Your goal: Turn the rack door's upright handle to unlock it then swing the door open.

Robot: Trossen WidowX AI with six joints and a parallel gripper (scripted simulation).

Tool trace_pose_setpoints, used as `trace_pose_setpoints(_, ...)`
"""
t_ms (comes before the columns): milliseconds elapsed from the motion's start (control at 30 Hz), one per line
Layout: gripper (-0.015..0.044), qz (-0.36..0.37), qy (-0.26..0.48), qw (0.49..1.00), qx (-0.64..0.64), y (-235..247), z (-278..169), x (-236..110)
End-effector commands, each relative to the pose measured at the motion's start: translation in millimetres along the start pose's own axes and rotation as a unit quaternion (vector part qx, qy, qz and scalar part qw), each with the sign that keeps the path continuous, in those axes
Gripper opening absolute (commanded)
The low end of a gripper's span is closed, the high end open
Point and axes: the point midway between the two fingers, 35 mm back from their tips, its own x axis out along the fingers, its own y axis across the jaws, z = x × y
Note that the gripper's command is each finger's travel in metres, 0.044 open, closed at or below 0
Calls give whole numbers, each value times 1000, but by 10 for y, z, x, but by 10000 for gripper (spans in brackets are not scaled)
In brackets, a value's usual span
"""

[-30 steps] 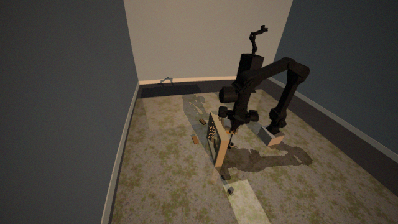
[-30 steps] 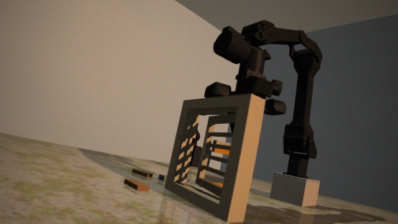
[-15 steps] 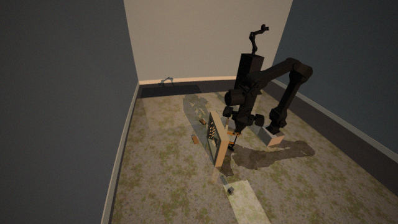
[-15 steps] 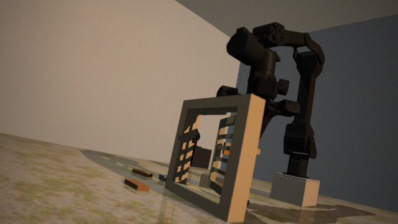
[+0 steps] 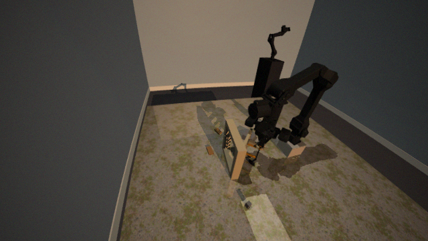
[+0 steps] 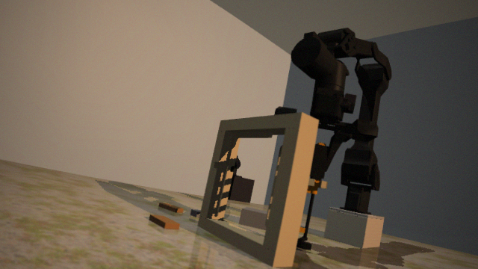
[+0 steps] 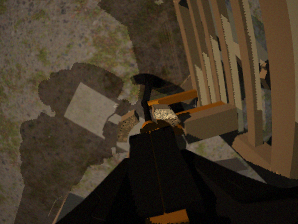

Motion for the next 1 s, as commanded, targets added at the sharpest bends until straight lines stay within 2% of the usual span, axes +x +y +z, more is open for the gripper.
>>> trace_pose_setpoints(0,23,-4,-4,999,37,36,20,-1)
trace_pose_setpoints(967,23,-1,-6,972,234,469,281,-1)
